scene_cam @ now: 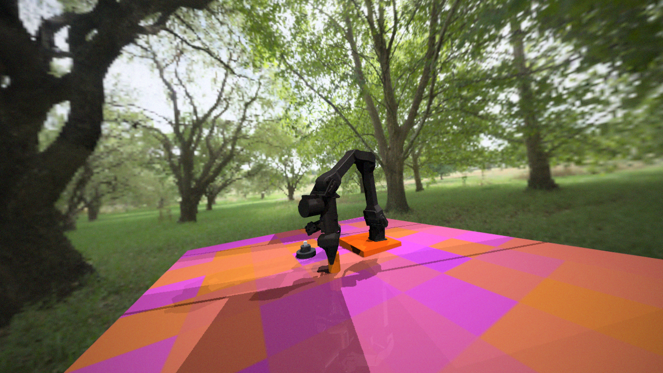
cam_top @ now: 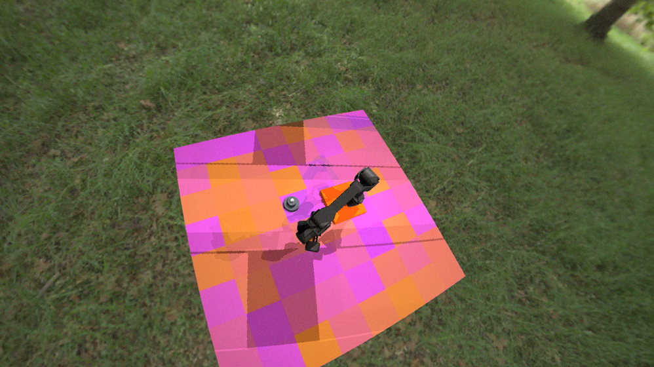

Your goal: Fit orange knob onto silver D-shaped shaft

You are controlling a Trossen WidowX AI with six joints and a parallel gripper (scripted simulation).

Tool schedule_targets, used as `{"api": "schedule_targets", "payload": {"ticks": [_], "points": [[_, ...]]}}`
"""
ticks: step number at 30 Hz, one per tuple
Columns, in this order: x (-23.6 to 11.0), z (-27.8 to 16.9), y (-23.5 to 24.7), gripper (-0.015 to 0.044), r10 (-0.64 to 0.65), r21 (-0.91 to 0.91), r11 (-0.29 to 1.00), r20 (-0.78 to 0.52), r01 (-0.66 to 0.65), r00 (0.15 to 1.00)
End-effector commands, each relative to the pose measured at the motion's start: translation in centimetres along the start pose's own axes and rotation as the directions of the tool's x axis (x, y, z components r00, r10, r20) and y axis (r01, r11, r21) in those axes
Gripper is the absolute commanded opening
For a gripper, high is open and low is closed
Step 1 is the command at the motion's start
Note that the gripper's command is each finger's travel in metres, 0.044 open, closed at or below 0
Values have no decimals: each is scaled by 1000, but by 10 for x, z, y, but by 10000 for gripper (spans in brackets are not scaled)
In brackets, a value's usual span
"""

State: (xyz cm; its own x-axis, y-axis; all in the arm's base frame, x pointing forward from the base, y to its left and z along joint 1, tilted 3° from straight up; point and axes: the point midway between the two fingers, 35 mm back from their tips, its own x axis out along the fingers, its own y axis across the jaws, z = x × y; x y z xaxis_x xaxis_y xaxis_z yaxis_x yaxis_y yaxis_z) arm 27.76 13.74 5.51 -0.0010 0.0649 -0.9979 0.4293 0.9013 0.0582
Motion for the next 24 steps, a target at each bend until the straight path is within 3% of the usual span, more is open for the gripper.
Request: {"api": "schedule_targets", "payload": {"ticks": [1, 17, 24], "points": [[9, -1, -2, 440, -10, 5, 1000, -4, 10, 1000], [32, -2, -4, 440, -11, 5, 1000, -5, 11, 1000], [32, -2, -4, 256, -11, 5, 1000, -5, 11, 1000]]}}
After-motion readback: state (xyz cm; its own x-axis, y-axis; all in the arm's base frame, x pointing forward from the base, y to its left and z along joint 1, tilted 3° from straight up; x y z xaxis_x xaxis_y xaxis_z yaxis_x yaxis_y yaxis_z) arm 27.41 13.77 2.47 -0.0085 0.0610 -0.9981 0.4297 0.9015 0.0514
